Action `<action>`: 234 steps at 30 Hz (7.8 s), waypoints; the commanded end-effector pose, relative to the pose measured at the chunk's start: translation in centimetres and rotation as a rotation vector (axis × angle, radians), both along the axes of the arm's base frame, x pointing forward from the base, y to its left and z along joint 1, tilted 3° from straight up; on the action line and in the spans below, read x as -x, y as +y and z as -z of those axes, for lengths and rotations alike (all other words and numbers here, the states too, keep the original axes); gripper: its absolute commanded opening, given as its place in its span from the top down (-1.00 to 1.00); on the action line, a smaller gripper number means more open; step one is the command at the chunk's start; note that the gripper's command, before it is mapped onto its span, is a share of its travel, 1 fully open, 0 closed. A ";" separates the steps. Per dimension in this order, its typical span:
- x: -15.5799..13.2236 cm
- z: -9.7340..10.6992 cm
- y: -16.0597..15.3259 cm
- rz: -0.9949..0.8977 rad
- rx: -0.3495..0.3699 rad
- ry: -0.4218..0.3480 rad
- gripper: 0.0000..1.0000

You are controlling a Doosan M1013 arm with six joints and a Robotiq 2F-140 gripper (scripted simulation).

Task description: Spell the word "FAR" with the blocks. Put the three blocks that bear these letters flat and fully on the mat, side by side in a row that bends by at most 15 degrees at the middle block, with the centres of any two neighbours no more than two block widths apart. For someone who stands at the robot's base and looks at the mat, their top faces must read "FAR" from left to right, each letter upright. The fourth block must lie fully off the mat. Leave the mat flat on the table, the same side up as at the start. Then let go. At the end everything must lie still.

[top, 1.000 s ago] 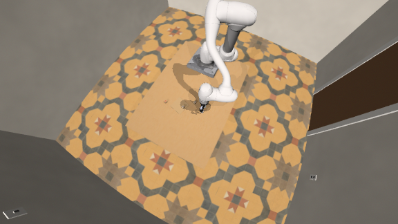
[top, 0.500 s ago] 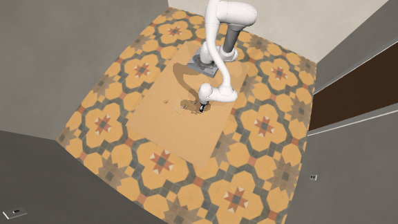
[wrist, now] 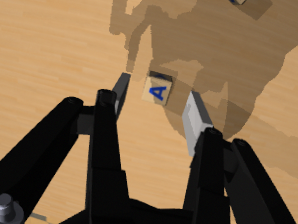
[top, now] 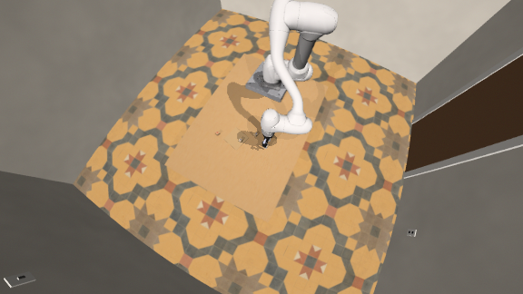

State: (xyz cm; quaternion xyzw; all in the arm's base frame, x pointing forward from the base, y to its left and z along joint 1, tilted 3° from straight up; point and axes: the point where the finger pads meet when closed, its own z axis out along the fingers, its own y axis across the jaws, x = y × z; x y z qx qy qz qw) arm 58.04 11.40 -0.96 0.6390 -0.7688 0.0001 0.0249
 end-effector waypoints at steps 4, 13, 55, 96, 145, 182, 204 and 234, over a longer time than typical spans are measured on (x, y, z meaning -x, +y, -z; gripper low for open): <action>0.2 0.3 0.1 -0.002 0.000 0.002 0.26; 0.2 0.3 0.1 -0.002 0.000 0.002 0.26; 0.2 0.3 0.2 -0.002 0.000 0.002 0.26; 0.3 2.3 0.1 -0.002 0.000 0.002 0.26; 0.3 3.5 0.1 -0.002 0.000 0.002 0.26; 0.3 3.5 0.1 -0.002 0.000 0.002 0.74; 0.3 2.6 0.1 -0.002 0.000 0.002 0.74; -0.1 -6.4 0.4 -0.002 0.000 0.002 0.74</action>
